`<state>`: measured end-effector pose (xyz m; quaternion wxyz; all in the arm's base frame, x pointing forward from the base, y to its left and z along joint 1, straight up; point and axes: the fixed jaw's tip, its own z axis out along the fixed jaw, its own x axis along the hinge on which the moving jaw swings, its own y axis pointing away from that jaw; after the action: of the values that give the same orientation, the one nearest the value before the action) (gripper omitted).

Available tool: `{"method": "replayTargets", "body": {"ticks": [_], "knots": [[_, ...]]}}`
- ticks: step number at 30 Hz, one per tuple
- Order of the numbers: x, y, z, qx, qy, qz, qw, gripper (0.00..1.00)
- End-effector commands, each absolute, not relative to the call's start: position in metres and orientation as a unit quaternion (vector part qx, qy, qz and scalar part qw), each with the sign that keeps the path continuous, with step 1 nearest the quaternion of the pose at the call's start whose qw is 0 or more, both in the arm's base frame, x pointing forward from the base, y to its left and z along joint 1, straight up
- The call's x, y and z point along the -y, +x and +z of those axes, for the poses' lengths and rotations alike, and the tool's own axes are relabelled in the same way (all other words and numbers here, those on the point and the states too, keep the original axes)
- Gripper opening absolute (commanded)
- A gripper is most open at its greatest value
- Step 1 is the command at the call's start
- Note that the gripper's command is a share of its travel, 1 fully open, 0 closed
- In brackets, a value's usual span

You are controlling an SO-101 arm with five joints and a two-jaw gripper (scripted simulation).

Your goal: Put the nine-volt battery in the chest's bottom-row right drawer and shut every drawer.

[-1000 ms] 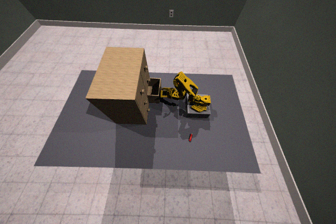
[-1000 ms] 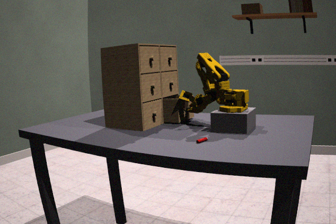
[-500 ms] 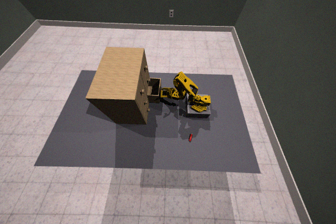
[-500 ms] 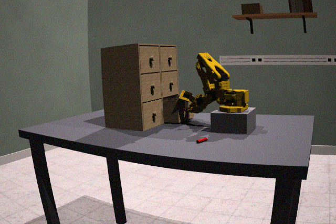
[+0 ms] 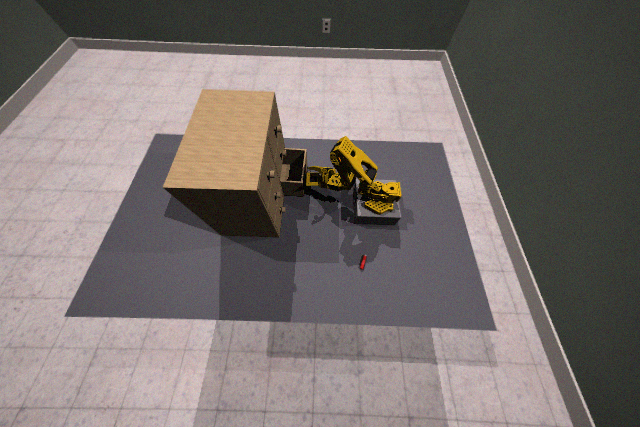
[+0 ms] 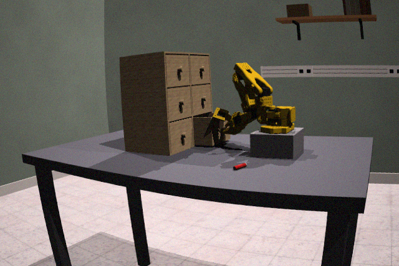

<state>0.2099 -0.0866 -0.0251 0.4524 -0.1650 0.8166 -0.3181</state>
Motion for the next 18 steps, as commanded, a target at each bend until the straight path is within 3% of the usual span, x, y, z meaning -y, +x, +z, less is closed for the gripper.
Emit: {"method": "replayTargets", "body": {"ticks": [1, 9, 18], "knots": [[0.089, 0.209, -0.023, -0.816, -0.163, -0.323, 0.452, 0.18], [0.089, 0.209, -0.023, -0.816, -0.163, -0.323, 0.452, 0.21], [0.091, 0.189, -0.023, -0.838, -0.148, -0.317, 0.419, 0.21]]}}
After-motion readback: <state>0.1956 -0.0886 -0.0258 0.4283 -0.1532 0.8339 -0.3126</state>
